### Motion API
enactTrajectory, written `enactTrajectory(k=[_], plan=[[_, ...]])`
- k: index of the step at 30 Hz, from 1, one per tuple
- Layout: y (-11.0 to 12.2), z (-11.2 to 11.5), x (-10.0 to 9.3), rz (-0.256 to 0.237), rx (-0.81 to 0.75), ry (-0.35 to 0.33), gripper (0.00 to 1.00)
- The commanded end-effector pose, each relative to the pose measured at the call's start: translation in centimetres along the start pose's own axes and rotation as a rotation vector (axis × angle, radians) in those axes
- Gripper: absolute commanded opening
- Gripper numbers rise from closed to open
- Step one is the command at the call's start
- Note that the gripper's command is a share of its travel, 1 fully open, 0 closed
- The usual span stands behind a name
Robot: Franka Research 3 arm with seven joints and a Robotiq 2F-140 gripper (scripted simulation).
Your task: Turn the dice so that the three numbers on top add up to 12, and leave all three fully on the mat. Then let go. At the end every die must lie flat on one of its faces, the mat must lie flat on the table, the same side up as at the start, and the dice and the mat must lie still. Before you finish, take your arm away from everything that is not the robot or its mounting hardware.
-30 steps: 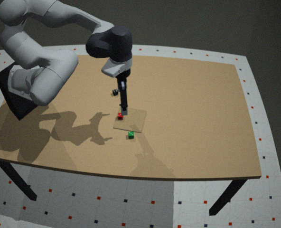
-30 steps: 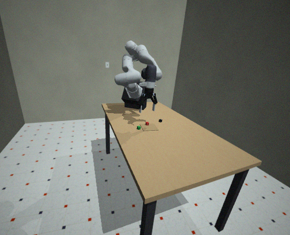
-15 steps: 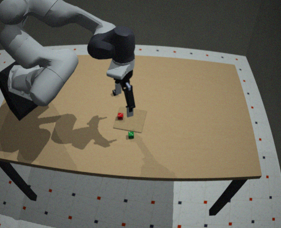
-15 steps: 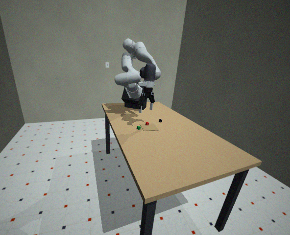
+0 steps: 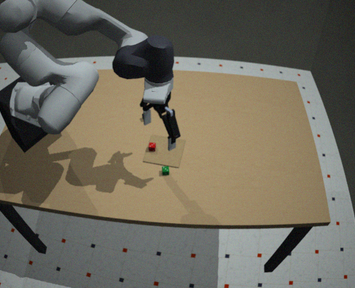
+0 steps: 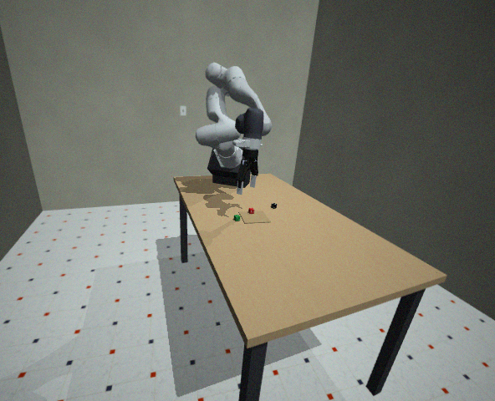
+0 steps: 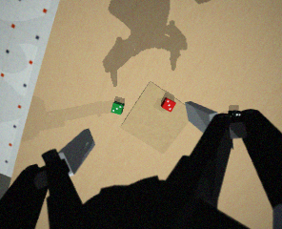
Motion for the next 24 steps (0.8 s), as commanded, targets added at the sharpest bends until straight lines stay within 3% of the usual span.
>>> enactTrajectory(k=[1,24], plan=[[-0.8,0.1,-0.2,-0.008,-0.160,-0.011,1.00],[-3.6,-0.7,1.3,-0.010,-0.567,-0.016,1.00]])
Point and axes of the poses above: the point where the finger pads meet when closed, its own x axis out along the fingers, its own y axis across the jaws, z = x × y, the point moved 8 cm from there along -x, back along the fingers, and after that the axes turned 3 degrees about -x, right-handed, at the moved point
